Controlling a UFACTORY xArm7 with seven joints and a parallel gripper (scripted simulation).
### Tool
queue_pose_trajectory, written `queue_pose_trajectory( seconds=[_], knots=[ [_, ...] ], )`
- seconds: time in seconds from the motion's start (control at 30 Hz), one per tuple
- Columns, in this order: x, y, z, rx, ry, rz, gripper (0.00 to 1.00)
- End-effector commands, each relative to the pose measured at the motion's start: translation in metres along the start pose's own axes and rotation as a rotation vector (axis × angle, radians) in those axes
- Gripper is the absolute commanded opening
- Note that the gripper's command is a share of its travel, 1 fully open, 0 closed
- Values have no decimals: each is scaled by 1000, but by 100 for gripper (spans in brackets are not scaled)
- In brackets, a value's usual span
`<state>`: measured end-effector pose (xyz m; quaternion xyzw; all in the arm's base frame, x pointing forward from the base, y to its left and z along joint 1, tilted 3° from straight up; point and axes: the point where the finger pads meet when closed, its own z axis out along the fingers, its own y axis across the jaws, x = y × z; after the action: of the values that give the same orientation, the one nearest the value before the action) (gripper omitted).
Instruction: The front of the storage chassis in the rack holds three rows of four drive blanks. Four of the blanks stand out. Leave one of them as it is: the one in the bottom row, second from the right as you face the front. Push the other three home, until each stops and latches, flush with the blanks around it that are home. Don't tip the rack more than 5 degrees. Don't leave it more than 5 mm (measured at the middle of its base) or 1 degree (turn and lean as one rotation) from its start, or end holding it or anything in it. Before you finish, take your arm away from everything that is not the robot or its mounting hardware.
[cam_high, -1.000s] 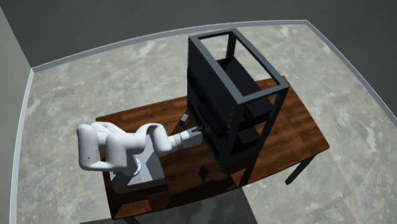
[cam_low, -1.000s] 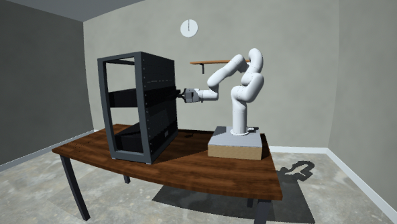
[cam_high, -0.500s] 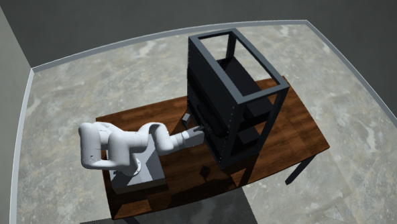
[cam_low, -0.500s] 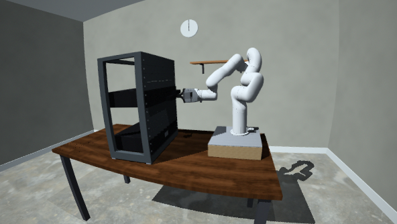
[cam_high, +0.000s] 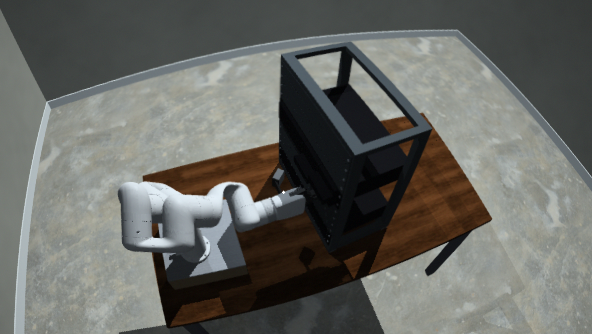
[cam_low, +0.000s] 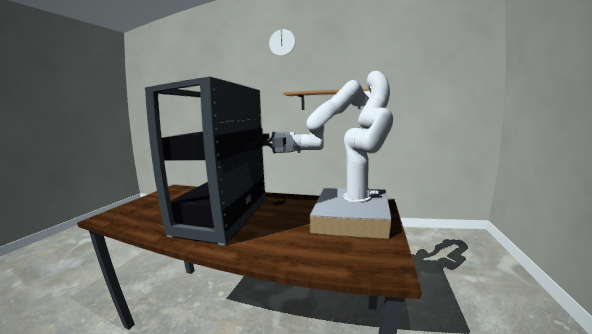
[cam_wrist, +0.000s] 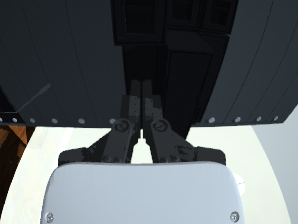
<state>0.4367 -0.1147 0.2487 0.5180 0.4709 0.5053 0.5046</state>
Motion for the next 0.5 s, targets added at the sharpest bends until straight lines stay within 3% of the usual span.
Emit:
queue_pose_trajectory(
  seconds=[0.0, 0.47],
  knots=[
    [0, 1, 1, -2, -1, -1, 0],
    [0, 1, 4, -2, -1, -1, 0]
  ],
)
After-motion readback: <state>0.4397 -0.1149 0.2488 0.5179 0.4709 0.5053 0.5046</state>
